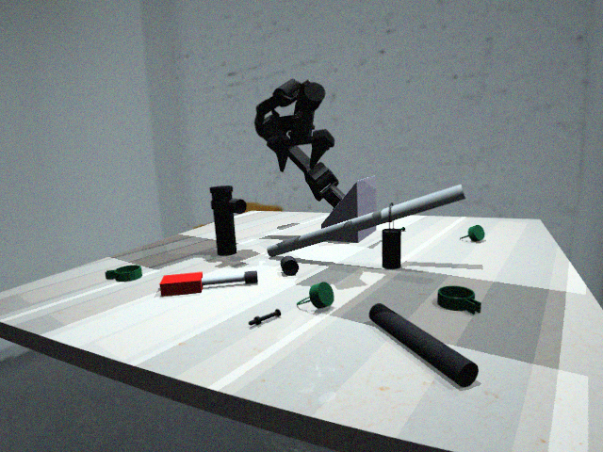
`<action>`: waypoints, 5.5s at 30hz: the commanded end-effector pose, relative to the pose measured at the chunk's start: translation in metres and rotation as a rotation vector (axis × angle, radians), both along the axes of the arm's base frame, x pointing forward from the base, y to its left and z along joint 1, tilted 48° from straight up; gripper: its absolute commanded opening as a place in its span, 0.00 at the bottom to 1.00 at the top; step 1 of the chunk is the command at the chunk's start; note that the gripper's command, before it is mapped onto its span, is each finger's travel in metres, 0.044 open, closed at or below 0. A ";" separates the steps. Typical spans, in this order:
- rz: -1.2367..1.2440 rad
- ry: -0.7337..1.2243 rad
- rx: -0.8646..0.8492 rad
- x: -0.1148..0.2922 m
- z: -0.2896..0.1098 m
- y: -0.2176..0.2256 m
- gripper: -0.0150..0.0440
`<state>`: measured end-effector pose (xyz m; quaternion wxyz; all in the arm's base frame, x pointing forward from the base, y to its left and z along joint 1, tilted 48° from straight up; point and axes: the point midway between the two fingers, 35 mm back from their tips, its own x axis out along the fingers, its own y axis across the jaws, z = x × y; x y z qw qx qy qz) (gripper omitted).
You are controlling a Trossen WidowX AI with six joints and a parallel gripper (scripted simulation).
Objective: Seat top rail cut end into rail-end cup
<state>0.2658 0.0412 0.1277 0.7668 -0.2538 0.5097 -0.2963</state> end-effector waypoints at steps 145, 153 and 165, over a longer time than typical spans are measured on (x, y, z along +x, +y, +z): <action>0.873 1.111 -0.568 -0.006 0.033 -0.204 0.25; 0.930 1.137 -0.566 -0.011 0.032 -0.202 0.25; 1.039 1.187 -0.561 -0.022 0.032 -0.199 0.25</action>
